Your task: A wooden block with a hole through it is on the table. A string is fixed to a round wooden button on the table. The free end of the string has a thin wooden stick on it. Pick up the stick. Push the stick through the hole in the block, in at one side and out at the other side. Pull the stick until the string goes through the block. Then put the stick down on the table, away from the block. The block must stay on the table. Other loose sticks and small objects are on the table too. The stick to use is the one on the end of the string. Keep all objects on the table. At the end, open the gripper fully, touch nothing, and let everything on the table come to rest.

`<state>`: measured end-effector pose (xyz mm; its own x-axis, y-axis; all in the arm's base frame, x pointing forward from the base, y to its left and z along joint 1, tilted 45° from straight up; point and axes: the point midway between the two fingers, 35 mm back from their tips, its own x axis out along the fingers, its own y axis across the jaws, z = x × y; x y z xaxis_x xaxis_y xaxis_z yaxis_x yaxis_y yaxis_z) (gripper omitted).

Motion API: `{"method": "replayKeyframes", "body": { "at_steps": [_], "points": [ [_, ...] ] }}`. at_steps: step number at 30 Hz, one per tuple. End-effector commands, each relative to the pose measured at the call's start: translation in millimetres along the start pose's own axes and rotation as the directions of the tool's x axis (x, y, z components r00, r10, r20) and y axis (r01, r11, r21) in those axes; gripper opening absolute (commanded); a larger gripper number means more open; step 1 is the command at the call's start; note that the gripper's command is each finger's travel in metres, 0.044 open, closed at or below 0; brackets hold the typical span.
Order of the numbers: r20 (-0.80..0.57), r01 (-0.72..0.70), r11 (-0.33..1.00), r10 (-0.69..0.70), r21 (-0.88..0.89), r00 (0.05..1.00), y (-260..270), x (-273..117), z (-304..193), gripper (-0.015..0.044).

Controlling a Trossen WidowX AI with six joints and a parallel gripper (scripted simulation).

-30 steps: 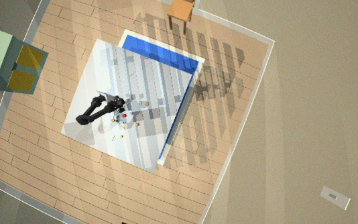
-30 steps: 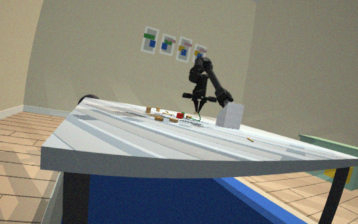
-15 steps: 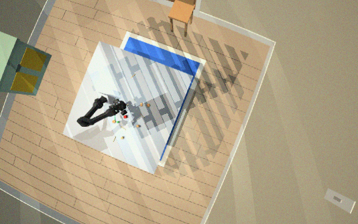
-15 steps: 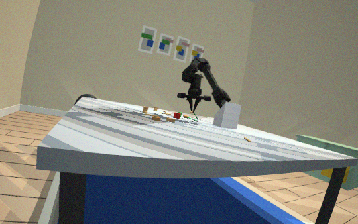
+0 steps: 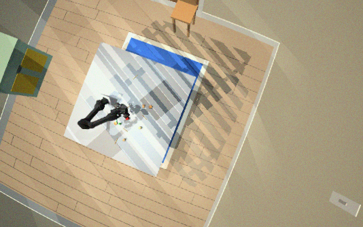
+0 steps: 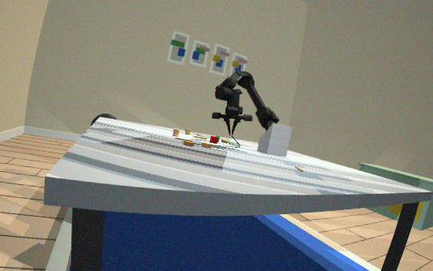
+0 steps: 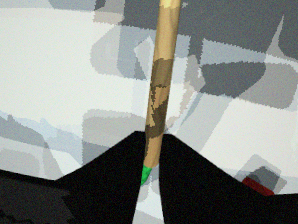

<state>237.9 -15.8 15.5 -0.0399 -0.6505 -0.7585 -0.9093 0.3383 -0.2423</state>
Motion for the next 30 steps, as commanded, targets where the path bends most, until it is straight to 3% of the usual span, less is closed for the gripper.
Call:
{"method": "replayKeyframes", "body": {
  "at_steps": [1, 30],
  "points": [
    [0.012, -0.005, 0.999, 0.005, -0.033, 1.000, -4, -3, -4, 0.0000],
    [0.034, -0.046, 0.941, 0.060, -0.337, 0.998, -22, -5, -35, 0.0000]
  ]
}}
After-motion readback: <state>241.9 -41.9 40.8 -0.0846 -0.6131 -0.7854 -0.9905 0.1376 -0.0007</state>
